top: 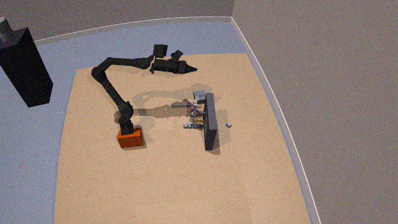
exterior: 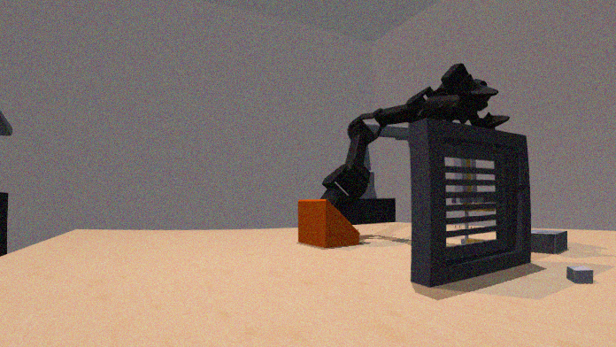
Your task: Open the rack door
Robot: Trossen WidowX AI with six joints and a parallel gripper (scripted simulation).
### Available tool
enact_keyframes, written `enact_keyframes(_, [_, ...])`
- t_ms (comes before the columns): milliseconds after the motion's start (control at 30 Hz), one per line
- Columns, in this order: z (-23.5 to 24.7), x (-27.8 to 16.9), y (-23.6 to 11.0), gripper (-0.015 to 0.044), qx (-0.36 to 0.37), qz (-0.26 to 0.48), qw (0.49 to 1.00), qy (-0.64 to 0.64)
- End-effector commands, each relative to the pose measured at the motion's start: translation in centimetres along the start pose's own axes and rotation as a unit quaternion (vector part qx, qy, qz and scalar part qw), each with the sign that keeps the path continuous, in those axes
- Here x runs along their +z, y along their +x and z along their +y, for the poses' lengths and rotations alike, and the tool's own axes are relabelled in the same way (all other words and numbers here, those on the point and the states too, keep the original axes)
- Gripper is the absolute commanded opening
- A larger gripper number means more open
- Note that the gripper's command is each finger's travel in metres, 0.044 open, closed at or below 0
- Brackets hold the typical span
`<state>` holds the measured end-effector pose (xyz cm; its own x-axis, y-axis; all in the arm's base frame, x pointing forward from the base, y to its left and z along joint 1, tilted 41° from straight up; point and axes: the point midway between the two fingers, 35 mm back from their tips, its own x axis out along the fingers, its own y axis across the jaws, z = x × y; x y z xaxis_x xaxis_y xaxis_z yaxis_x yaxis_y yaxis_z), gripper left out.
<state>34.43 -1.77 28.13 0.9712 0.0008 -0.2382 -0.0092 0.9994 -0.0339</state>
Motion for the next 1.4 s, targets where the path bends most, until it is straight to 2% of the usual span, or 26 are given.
enact_keyframes(0, [-0.5, -1.2, 1.4, 0.0294, 0.01, 0.054, 0.998, 0.002])
enact_keyframes(633, [-3.0, -6.4, 4.3, 0.0294, 0.07, 0.277, 0.957, 0.046])
enact_keyframes(1367, [-5.3, -10.6, 4.1, 0.0294, 0.162, 0.468, 0.85, 0.179])
